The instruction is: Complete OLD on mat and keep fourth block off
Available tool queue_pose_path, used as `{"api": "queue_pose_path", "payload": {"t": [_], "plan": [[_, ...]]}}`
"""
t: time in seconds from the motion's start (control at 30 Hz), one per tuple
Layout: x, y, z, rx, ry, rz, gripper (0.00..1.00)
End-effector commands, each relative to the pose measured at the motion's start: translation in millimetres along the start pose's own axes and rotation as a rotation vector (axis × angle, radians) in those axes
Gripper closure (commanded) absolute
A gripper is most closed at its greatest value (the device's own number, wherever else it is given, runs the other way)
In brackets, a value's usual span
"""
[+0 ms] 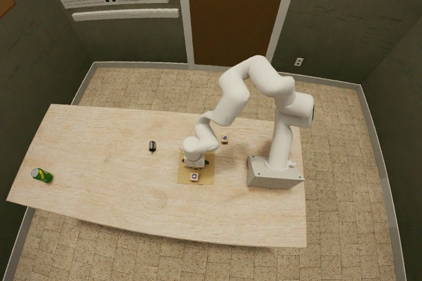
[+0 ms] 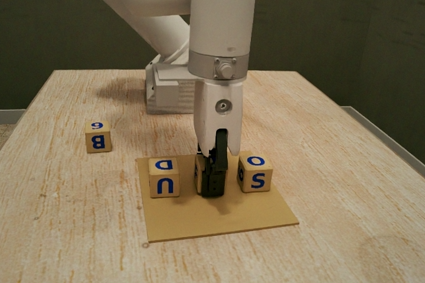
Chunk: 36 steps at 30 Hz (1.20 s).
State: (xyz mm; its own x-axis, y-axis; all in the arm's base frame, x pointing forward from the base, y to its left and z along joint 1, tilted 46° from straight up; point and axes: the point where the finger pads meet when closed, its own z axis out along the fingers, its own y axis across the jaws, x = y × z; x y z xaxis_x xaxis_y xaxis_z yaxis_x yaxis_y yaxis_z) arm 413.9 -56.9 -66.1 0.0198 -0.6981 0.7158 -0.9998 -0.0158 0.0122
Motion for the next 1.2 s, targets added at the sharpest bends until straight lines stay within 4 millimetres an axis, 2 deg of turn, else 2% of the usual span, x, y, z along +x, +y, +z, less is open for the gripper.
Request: {"api": "queue_pose_path", "payload": {"t": [0.0, 1.17], "plan": [[-1.0, -1.4, -1.4, 0.004, -0.002, 0.000, 0.59], [-1.0, -1.4, 1.9, 0.004, -0.002, 0.000, 0.59]]}}
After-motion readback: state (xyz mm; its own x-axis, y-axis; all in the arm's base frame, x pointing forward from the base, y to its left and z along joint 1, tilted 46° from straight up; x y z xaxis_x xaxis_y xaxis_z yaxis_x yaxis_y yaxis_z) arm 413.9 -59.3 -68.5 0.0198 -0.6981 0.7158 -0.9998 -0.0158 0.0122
